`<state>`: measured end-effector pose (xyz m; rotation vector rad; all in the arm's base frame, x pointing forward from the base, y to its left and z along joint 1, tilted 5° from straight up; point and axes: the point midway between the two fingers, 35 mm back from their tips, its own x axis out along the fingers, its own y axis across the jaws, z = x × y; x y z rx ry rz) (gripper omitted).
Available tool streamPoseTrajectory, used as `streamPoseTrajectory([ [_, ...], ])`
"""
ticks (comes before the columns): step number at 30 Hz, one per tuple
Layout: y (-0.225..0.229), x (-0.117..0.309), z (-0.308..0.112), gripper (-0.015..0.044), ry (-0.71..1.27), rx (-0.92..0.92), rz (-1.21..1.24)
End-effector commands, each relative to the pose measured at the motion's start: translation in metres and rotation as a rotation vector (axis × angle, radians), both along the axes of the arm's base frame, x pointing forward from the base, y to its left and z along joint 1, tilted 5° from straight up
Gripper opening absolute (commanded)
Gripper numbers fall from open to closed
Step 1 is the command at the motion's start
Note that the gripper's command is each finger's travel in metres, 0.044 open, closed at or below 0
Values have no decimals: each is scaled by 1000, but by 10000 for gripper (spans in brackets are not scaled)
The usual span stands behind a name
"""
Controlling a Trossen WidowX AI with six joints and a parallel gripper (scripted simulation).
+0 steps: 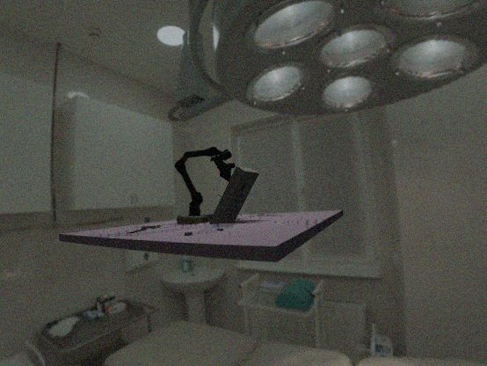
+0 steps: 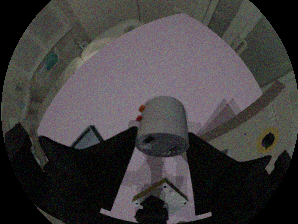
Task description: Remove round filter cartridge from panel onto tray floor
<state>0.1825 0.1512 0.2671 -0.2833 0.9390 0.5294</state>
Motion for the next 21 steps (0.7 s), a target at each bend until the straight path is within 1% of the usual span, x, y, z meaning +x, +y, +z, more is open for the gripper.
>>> streamPoseTrajectory([
  [1, 14, -9, 2, 0, -10, 1, 89],
  [14, 54, -50, 4, 0, -32, -12, 385],
  [21, 61, -56, -2, 0, -33, -14, 426],
])
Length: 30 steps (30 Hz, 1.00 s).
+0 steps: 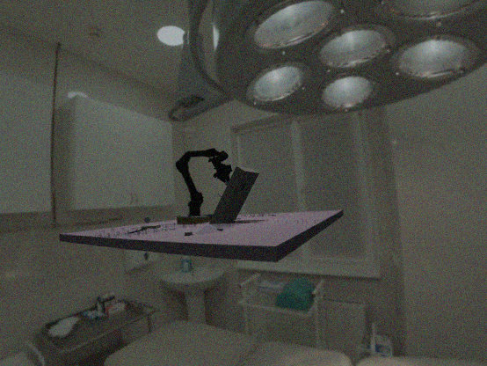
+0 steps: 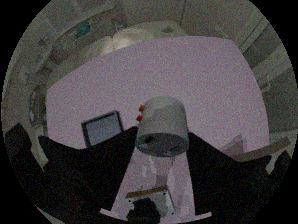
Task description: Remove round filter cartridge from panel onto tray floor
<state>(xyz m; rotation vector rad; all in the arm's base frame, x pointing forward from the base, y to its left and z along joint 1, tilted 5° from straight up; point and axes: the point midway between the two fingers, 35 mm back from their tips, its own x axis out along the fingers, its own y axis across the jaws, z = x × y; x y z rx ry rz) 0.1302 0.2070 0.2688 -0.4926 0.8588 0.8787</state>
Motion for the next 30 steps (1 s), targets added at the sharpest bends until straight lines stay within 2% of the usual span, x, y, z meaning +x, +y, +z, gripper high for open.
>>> streamPoseTrajectory([
  [1, 9, -7, -7, 0, -2, -2, 47],
  [16, 48, -61, -65, 0, -9, -21, 301],
  [30, 59, -122, -122, 0, -20, -37, 538],
])
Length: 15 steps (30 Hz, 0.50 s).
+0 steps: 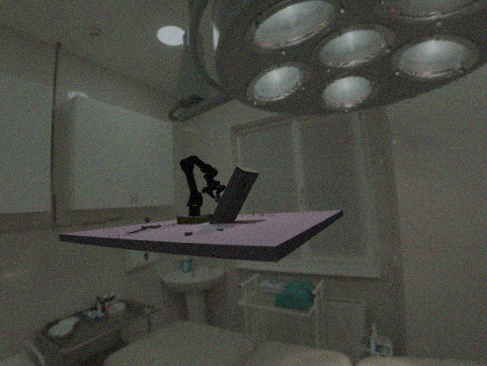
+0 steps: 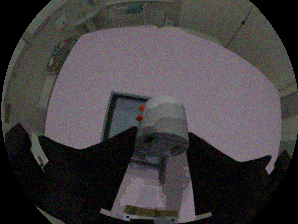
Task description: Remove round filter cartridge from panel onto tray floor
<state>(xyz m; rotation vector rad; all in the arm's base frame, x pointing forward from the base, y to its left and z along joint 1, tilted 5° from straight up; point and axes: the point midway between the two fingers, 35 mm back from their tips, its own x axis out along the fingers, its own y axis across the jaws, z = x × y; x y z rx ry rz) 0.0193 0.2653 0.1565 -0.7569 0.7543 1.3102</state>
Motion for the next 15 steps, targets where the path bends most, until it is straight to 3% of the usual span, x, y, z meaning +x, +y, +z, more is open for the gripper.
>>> streamPoseTrajectory([
  [1, 1, -15, -14, 0, -9, -1, 62],
  [7, -3, -39, -36, 0, -15, -6, 152],
  [15, 2, -38, -58, 0, -15, -6, 154],
])
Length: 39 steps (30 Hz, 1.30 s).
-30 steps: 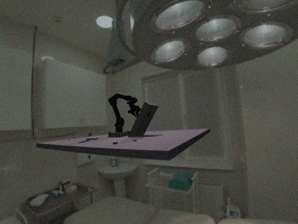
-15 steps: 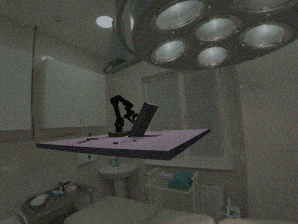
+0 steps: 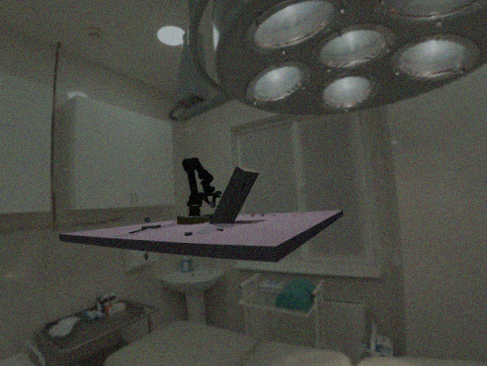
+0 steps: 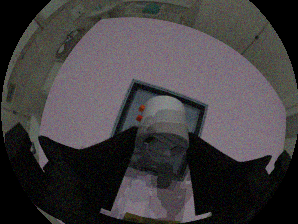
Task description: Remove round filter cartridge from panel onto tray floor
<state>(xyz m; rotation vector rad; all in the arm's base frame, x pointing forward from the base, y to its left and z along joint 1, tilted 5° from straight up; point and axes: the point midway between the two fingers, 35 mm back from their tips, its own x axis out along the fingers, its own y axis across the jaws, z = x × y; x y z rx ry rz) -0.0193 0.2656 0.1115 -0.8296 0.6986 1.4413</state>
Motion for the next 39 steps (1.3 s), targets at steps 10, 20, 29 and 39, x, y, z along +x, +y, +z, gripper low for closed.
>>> streamPoseTrajectory([
  [10, 2, 4, -59, 0, -7, -9, 4],
  [20, 0, 5, -63, 157, -9, -17, -1],
  [29, 0, 5, -63, 394, -9, -17, -1],
  [39, -3, 0, -3, 440, -9, -20, -1],
])
